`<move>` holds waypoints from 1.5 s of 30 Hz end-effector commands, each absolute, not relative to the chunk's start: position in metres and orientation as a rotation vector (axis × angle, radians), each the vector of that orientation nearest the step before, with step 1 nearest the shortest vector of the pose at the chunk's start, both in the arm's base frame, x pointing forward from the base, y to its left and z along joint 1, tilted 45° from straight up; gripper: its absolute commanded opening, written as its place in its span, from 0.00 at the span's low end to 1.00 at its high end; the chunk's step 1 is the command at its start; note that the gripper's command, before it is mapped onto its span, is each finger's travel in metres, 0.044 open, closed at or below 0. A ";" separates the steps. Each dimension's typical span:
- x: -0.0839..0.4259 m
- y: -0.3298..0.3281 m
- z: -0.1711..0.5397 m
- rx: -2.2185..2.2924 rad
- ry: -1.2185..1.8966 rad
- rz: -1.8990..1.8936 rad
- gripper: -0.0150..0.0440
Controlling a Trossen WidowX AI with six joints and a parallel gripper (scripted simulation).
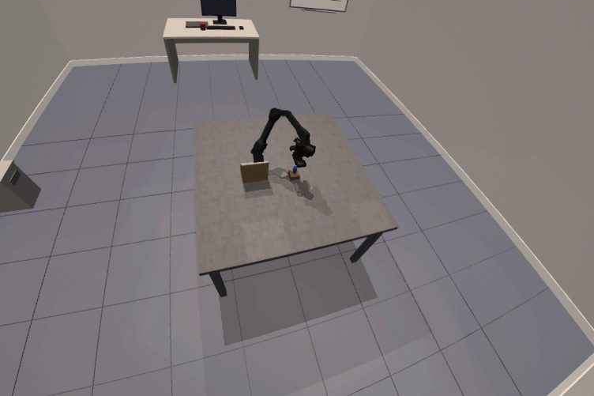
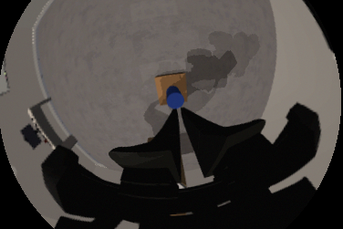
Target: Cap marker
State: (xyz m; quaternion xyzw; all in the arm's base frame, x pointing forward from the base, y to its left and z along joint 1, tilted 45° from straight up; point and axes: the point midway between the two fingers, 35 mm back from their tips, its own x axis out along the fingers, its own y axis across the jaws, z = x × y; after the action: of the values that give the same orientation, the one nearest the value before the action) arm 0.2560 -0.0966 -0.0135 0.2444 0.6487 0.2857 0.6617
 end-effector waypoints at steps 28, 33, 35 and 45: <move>0.256 -0.074 -0.036 0.572 1.471 0.634 0.25; 0.256 -0.069 -0.041 0.572 1.471 0.634 0.25; 0.257 -0.068 -0.043 0.572 1.471 0.634 0.25; 0.260 -0.080 -0.035 0.560 1.465 0.624 0.25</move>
State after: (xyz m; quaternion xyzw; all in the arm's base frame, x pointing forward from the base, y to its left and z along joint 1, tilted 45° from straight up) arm 0.2584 -0.0736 -0.0395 0.2510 0.6491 0.2774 0.6624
